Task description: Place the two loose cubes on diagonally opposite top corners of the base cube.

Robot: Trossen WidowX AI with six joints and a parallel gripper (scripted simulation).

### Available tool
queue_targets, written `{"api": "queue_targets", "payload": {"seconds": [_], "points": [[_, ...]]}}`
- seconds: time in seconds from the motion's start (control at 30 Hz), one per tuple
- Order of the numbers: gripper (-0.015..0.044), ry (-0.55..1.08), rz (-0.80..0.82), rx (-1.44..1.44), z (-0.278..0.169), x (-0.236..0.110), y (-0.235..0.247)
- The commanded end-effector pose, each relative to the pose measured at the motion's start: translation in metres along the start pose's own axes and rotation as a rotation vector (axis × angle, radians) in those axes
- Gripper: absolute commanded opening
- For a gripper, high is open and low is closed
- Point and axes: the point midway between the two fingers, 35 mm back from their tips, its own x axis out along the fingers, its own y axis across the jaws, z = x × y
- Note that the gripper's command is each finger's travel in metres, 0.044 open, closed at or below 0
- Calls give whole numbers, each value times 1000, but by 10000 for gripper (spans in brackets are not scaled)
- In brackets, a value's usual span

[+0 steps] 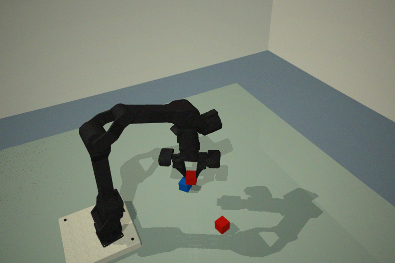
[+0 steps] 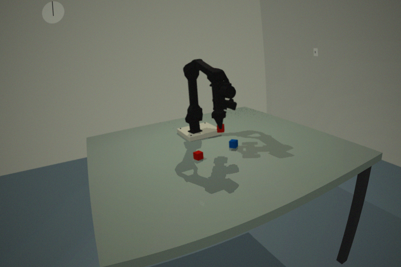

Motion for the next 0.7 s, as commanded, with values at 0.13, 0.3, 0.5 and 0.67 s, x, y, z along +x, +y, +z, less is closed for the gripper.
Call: {"api": "queue_targets", "payload": {"seconds": [0.13,0.3,0.5,0.67], "points": [[105,8,5,214,10,9,10],[105,8,5,356,17,12,16],[105,8,5,526,26,17,24],[105,8,5,668,33,21,30]]}}
